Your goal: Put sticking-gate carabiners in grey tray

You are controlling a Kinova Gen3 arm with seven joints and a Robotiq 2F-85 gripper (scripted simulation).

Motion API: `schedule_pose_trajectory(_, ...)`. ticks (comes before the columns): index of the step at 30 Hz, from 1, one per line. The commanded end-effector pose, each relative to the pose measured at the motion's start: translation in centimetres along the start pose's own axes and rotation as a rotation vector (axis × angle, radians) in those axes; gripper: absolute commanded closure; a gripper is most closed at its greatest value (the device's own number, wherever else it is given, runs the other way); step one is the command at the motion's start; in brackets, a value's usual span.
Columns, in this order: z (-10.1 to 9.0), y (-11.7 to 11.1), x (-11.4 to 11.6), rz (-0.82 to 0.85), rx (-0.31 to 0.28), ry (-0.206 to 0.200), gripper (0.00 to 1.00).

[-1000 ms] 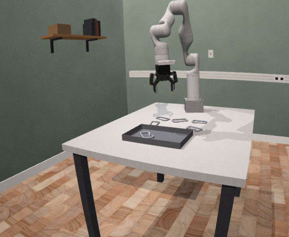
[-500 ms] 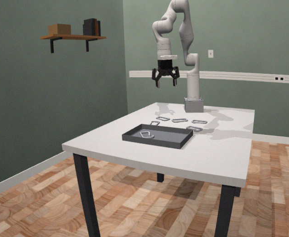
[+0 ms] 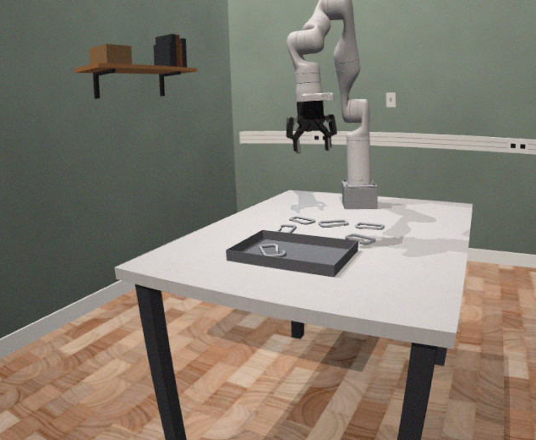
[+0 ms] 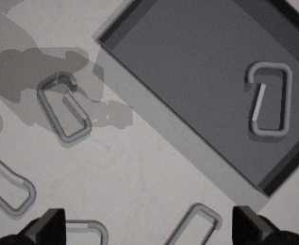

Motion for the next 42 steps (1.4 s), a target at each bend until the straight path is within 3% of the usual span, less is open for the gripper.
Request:
schedule_pose_trajectory(1,-3.39,2.55,-2.55,0.0,0.001,0.001,0.0)
schedule_pose_trajectory(16,-3.39,2.55,-2.55,0.0,0.001,0.001,0.0)
schedule_pose_trajectory(17,-3.19,2.24,-2.74,-0.285,-0.002,0.022,0.0)
schedule_pose_trajectory(21,-3.19,2.24,-2.8,-0.354,-0.004,0.028,0.0)
schedule_pose_trajectory(33,-3.19,2.24,-2.8,-0.354,-0.004,0.028,0.0)
schedule_pose_trajectory(34,-3.09,2.25,-3.03,-0.48,-0.007,0.041,0.0)
schedule_pose_trajectory(42,-3.09,2.25,-3.03,-0.48,-0.007,0.041,0.0)
Point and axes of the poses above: the point where the finger pads meet when closed, its own z axis out along the fingers, its own x axis across the jaws, y = z × x, the point moved 10 cm from there along -z, back along the fingers, and after that the axes turned 5 degrees about z, right-handed, at the moved point
